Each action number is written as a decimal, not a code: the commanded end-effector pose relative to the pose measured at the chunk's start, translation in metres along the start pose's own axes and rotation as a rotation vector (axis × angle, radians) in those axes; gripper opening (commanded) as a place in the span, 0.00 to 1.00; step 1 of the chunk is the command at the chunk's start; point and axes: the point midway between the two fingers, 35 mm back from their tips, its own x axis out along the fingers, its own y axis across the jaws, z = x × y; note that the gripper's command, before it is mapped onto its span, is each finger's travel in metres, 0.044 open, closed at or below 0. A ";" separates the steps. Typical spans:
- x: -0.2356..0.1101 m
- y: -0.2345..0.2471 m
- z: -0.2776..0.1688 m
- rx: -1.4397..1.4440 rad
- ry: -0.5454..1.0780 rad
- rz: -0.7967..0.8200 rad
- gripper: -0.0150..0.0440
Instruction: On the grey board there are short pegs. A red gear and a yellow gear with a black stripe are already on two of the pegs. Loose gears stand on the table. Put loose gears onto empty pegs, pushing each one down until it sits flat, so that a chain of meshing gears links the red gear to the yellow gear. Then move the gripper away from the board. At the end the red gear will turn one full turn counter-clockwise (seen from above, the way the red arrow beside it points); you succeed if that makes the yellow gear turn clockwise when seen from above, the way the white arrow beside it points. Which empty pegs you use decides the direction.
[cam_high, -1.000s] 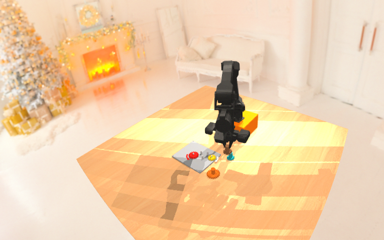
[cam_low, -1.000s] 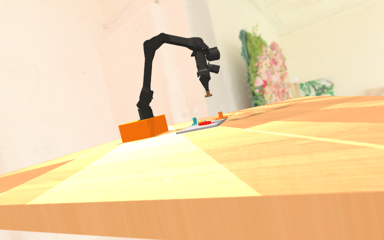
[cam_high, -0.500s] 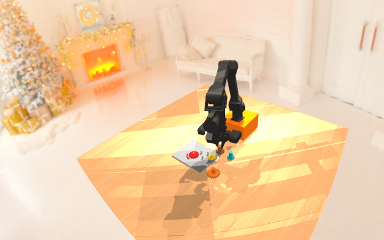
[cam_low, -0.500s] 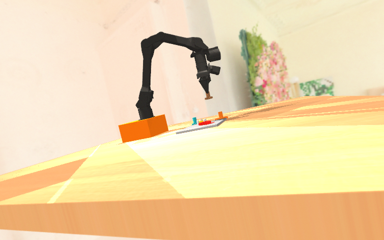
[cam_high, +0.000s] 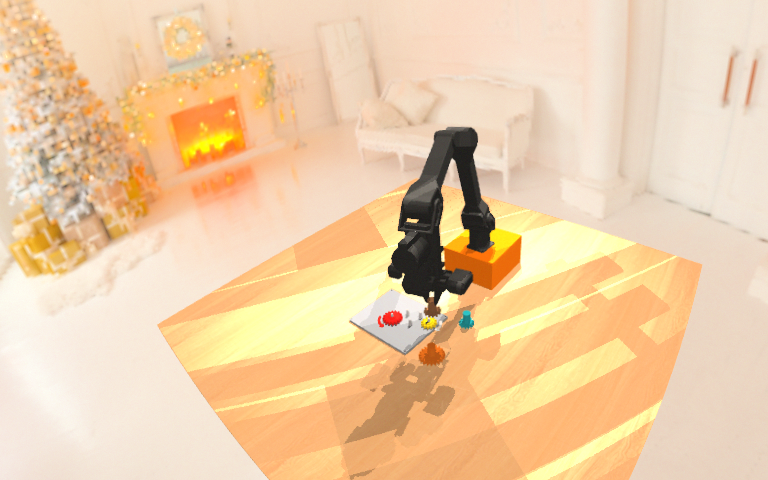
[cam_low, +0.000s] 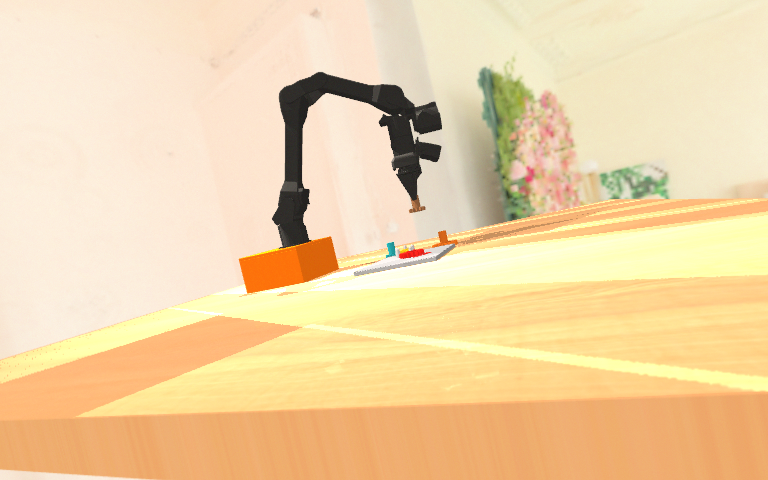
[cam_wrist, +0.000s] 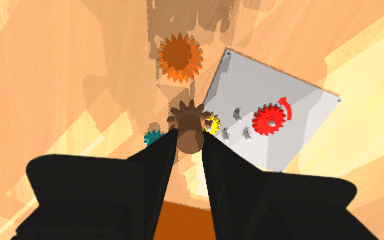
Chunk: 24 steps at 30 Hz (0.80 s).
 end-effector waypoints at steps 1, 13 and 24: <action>0.000 -0.010 -0.003 -0.004 -0.014 0.004 0.25; 0.012 -0.038 -0.013 -0.004 -0.013 0.001 0.25; 0.023 -0.063 -0.024 -0.004 -0.012 -0.001 0.25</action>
